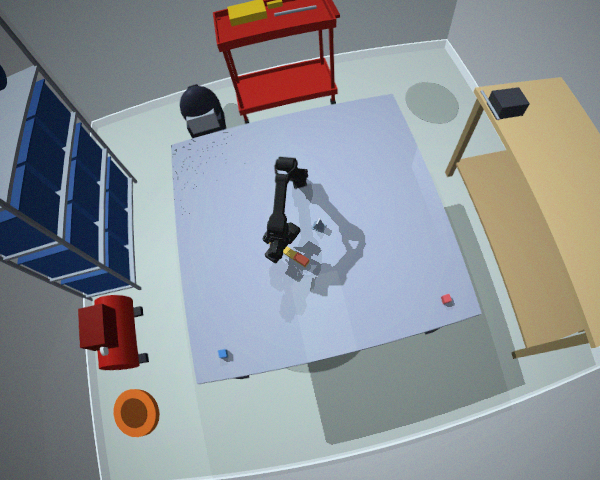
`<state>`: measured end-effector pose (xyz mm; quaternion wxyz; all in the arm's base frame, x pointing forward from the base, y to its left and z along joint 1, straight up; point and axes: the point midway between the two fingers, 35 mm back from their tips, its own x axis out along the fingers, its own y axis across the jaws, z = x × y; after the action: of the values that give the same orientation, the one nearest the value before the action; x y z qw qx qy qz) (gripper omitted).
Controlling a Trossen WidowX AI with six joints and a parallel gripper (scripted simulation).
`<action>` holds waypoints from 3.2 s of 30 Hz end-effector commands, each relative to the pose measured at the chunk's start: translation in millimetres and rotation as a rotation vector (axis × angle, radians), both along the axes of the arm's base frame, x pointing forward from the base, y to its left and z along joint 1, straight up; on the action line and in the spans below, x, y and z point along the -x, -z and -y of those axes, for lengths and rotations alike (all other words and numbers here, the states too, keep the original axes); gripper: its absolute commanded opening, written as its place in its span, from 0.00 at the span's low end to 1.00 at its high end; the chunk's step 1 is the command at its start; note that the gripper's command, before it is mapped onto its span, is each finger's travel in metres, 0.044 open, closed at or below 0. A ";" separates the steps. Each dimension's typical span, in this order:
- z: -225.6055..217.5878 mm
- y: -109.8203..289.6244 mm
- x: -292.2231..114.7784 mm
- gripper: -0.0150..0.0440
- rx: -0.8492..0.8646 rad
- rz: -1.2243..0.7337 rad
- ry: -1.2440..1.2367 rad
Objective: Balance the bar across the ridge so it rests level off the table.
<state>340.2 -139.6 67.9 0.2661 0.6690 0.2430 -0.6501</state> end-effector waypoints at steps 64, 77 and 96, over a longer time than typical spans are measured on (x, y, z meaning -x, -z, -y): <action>0.8 -51.3 -3.2 0.25 -0.006 -0.006 0.002; -1.0 -84.8 0.7 0.25 -0.007 -0.006 0.003; -34.5 -104.8 13.6 0.25 -0.010 -0.007 -0.032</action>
<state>330.9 -117.0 166.8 0.2671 0.6611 0.2560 -0.6527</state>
